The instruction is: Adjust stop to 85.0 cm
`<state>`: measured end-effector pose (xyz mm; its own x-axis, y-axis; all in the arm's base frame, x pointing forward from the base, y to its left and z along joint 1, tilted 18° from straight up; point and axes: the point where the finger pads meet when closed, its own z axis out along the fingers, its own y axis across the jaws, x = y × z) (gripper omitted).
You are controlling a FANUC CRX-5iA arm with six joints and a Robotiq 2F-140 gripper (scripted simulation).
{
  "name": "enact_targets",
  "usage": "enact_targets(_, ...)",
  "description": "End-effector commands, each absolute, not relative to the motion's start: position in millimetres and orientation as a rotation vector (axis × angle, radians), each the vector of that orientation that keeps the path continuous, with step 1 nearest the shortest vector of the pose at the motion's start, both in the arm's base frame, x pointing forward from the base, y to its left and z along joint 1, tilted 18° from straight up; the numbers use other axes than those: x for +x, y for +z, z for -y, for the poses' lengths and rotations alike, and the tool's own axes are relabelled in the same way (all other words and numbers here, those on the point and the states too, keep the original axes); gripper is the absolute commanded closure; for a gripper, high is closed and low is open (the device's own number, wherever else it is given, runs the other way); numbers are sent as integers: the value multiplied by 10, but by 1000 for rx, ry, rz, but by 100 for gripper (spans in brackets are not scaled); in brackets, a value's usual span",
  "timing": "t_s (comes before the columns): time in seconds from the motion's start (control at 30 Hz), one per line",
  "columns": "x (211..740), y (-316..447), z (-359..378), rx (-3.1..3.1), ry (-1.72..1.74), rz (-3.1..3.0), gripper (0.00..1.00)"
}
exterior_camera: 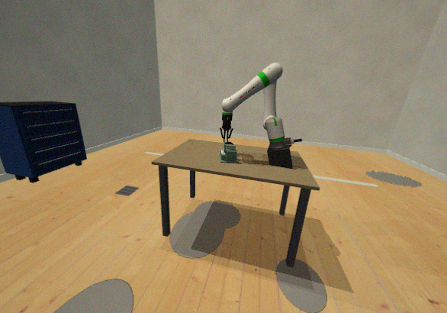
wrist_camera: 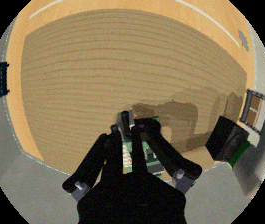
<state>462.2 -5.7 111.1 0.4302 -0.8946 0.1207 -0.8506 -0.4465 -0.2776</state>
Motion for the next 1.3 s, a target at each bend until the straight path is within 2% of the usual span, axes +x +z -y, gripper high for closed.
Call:
enact_targets(0.0,4642,1085,51,-2505,-374,-1545,96)
enact_targets(0.7,4698,798,63,-2505,-374,-1545,96)
enact_targets(1.27,4505,593,183,-2505,-374,-1545,96)
